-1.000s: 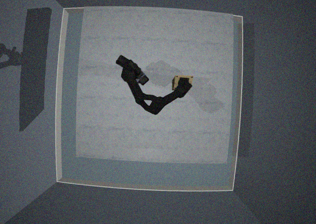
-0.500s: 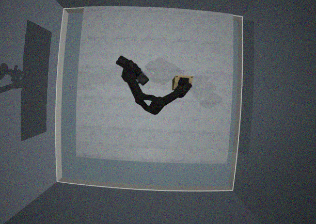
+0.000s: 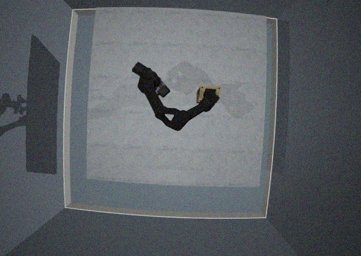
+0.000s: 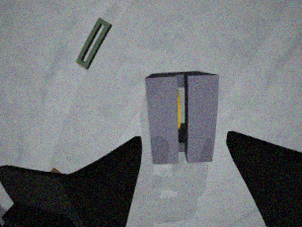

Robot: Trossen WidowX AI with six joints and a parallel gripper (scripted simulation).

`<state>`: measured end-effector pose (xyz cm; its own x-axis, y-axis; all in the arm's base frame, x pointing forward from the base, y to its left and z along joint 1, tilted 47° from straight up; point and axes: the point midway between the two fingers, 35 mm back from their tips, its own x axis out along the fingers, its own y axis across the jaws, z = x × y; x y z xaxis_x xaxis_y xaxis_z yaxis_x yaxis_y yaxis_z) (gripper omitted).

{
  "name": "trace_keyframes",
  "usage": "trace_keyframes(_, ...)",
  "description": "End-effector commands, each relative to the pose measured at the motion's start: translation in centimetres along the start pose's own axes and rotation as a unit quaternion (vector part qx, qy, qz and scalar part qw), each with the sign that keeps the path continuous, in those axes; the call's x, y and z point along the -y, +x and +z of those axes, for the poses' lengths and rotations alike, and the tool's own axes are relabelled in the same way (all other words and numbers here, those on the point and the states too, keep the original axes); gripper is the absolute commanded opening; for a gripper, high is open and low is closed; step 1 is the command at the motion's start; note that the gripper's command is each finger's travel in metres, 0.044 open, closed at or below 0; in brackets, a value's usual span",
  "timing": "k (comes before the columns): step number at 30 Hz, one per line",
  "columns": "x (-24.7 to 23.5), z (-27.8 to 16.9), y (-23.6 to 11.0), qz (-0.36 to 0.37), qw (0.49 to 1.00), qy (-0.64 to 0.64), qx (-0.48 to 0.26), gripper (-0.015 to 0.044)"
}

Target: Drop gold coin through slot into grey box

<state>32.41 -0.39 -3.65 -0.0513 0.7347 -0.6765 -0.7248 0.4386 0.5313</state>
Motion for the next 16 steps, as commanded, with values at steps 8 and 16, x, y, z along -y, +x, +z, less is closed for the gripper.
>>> trace_keyframes(8,-0.3,-0.1,-4.7,0.002,1.000,0.000,0.000,0.0440)
trace_keyframes(16,-0.3,-0.1,-4.7,0.002,1.000,0.000,0.000,0.0440)
